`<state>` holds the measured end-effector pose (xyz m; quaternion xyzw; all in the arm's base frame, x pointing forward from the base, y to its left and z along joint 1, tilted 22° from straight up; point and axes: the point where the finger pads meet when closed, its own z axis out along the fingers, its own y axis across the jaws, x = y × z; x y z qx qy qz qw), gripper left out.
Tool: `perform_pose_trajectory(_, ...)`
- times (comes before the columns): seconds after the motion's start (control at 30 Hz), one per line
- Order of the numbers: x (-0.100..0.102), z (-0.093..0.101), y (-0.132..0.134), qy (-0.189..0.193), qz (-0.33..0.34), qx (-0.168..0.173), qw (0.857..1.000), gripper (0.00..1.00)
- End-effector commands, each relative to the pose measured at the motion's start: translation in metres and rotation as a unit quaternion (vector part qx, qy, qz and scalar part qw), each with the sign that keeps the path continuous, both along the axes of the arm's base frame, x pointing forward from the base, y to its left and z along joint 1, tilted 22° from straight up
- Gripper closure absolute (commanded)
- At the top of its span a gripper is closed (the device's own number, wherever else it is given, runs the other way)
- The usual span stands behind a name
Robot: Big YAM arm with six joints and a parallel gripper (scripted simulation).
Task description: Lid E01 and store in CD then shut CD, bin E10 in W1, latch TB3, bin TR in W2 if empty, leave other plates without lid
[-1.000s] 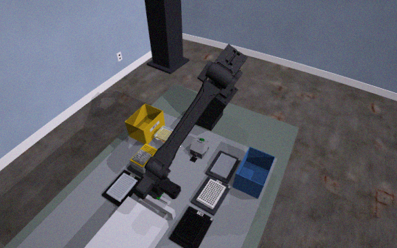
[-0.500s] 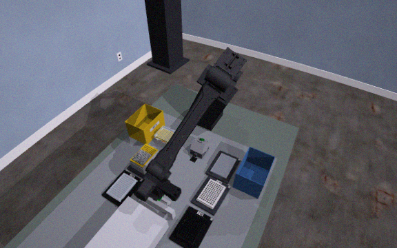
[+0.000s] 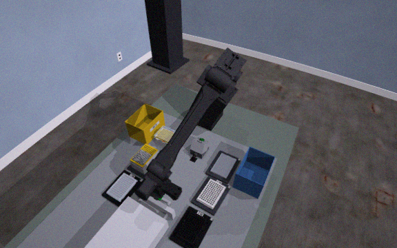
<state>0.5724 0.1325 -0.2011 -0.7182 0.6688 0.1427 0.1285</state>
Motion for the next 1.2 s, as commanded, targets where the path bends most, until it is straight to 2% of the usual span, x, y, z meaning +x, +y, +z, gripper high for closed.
perform_pose_trajectory(0.0,0.014,0.026,0.003,-0.026,-0.004,0.005,1.0,0.7)
perform_pose_trajectory(0.47,-0.007,0.025,0.005,-0.014,0.0,0.004,1.0,0.7)
perform_pose_trajectory(1.17,-0.009,0.021,0.004,-0.01,-0.001,0.003,1.0,0.7)
